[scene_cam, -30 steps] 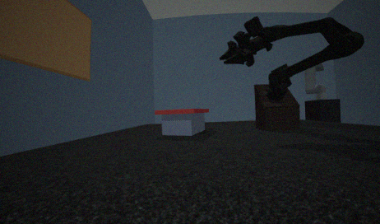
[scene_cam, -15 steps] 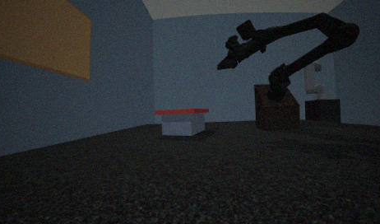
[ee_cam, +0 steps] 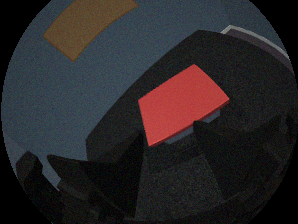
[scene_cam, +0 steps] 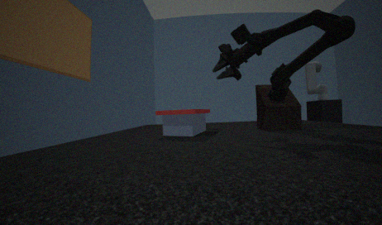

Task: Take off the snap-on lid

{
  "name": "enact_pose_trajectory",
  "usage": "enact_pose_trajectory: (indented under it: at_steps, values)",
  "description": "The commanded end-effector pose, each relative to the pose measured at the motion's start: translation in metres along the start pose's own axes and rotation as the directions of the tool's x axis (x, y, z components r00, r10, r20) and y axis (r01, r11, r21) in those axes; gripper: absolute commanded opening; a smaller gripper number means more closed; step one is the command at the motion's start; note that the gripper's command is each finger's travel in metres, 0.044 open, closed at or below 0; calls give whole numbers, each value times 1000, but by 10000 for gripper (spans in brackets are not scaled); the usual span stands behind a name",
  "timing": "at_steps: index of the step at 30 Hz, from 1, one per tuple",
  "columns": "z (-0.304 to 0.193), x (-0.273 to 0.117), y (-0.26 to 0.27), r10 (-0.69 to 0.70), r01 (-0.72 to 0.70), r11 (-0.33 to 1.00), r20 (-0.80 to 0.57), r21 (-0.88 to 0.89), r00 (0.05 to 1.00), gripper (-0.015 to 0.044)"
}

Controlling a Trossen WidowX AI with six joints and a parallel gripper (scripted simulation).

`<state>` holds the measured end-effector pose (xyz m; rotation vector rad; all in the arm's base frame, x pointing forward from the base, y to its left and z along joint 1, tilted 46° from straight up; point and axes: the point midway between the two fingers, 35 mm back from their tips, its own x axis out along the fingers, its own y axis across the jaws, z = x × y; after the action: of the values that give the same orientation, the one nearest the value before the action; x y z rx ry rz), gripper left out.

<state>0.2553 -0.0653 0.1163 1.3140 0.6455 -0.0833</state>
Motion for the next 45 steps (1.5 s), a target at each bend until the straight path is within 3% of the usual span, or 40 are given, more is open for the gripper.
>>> enact_pose_trajectory:
  at_steps: [1,11,38,45]
  values:
    - [-16,37,-22,-121,116,708,-42,697,992,235]
    - [-22,47,-26,-151,110,413,-51,904,987,235]
    - [-24,49,-26,-151,110,413,-51,904,987,235]
    - [-63,78,-48,-149,110,412,-52,905,987,235]
